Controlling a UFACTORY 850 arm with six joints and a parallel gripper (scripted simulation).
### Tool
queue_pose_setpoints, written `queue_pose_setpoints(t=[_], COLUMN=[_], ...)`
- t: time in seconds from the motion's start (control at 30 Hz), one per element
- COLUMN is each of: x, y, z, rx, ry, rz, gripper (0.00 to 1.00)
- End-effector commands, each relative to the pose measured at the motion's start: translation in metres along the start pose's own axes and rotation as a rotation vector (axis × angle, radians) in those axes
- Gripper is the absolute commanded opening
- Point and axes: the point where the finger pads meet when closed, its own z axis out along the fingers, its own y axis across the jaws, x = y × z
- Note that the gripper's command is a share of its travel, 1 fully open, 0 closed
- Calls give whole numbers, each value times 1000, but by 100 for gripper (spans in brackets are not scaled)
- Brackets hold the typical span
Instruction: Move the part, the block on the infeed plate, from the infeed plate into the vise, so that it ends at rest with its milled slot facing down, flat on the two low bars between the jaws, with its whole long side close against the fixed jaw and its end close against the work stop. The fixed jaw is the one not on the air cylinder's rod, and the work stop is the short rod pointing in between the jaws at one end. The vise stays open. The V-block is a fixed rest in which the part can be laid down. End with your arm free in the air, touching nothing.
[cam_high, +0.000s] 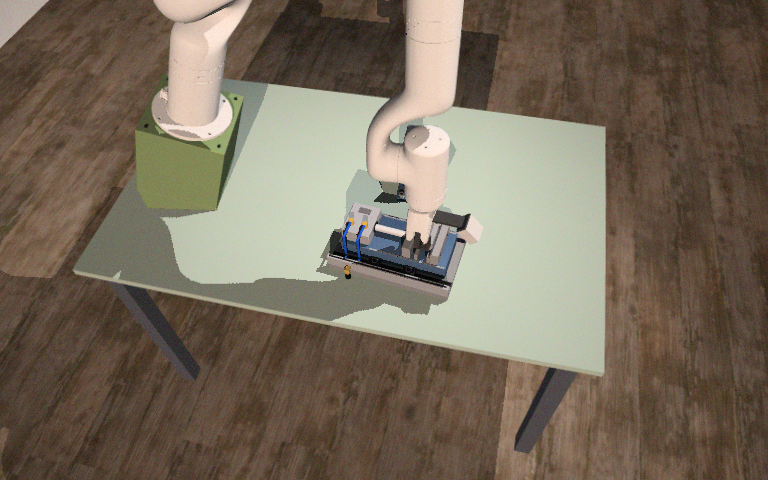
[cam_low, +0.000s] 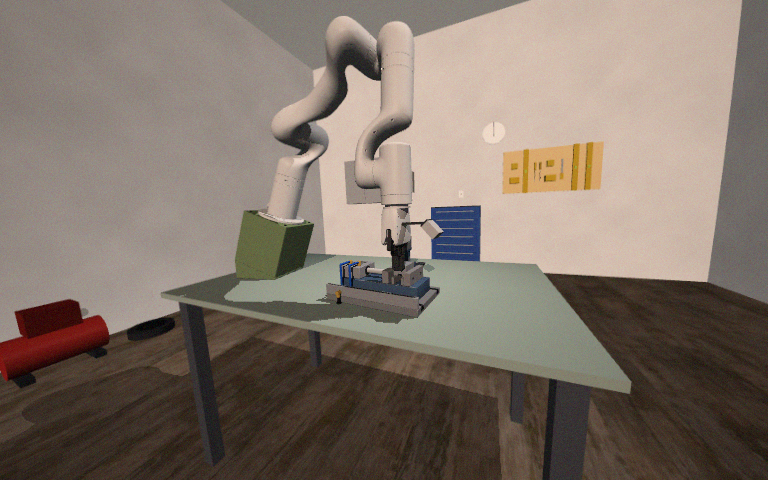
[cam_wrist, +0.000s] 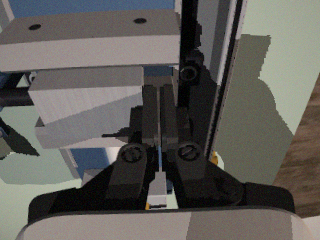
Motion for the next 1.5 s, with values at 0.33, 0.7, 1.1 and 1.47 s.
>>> queue_pose_setpoints(t=[0.33,0.7,1.1,1.47], x=[1,1,1,1], y=[-3,-3,5,21], z=[0,0,0,0], rx=[9,9,9,9], ry=[0,0,0,0], rz=[-2,-2,-2,-2], gripper=[0,0,0,0])
